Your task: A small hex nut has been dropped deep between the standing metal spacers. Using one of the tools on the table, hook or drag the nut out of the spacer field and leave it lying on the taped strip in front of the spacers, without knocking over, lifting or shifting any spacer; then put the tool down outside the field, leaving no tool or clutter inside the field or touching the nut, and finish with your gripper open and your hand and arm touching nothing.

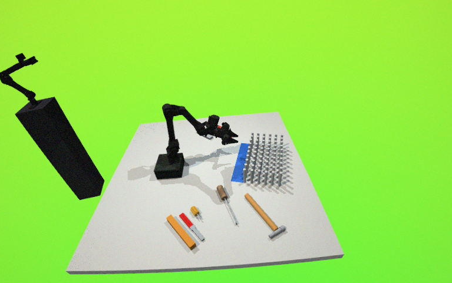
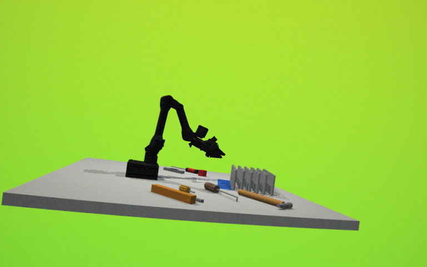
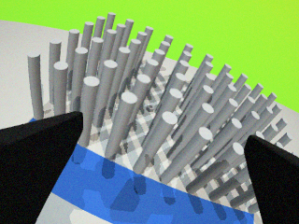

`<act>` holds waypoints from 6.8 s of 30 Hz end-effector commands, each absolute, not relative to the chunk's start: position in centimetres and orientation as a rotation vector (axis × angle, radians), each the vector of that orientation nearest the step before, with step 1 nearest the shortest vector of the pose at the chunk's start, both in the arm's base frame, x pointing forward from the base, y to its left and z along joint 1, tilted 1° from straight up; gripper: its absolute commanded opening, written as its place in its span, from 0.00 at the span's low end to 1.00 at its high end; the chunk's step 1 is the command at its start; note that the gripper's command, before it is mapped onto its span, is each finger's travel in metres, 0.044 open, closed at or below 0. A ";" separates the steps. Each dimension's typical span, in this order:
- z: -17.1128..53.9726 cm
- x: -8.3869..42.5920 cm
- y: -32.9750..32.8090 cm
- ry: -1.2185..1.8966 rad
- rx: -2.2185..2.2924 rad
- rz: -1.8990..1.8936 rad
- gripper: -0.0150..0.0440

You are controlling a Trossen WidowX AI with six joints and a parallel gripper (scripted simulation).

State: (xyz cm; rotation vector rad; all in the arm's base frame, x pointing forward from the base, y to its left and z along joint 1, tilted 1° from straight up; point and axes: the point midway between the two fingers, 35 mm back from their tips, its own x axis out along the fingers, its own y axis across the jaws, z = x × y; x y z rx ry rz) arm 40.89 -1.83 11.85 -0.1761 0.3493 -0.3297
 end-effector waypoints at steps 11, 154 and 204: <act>11.9 40.9 -1.8 0.347 -0.169 -0.330 1.00; -2.2 25.6 -29.9 1.536 -1.767 0.866 0.60; 15.1 28.4 -24.0 1.414 -1.904 0.946 0.25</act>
